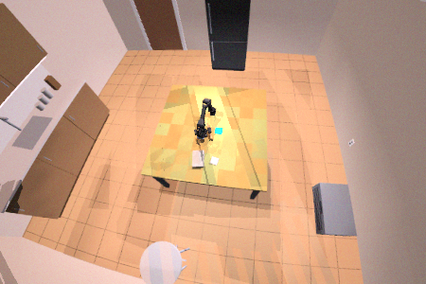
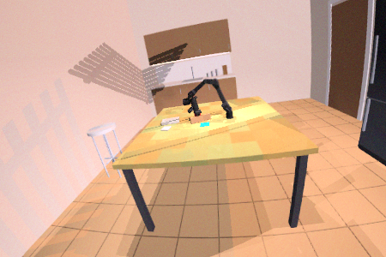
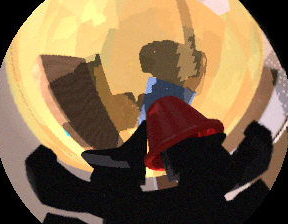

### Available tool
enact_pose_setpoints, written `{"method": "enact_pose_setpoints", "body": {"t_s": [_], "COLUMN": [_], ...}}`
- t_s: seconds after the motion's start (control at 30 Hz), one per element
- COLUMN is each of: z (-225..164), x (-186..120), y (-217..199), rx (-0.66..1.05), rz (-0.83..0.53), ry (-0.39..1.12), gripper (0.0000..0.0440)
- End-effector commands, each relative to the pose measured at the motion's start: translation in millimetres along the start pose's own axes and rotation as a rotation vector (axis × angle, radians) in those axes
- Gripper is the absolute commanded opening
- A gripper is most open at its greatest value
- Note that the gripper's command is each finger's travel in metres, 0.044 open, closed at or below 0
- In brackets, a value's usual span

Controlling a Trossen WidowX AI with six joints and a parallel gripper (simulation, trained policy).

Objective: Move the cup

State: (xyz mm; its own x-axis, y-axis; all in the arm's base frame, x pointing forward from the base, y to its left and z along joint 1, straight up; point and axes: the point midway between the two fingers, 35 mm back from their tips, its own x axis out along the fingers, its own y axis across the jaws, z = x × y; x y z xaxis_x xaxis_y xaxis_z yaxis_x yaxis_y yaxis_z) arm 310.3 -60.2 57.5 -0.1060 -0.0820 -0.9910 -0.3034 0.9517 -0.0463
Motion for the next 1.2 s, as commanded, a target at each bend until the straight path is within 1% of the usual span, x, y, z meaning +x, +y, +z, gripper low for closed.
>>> {"method": "enact_pose_setpoints", "body": {"t_s": [0.0,0.2,0.53,0.87,1.17], "z": [-0.8,-1.5,-2.0,4.2,12.7], "x": [-1.2,-14.1,-42.4,-67.2,-82.5], "y": [0.1,1.5,15.5,36.9,62.4], "rx": [-0.04,-0.105,-0.168,-0.22,-0.269], "rz": [0.005,0.005,0.009,-0.002,-0.018], "ry": [0.001,-0.009,-0.035,-0.074,-0.117], "gripper": [0.0,0.0,0.0001,0.0,0.0]}}
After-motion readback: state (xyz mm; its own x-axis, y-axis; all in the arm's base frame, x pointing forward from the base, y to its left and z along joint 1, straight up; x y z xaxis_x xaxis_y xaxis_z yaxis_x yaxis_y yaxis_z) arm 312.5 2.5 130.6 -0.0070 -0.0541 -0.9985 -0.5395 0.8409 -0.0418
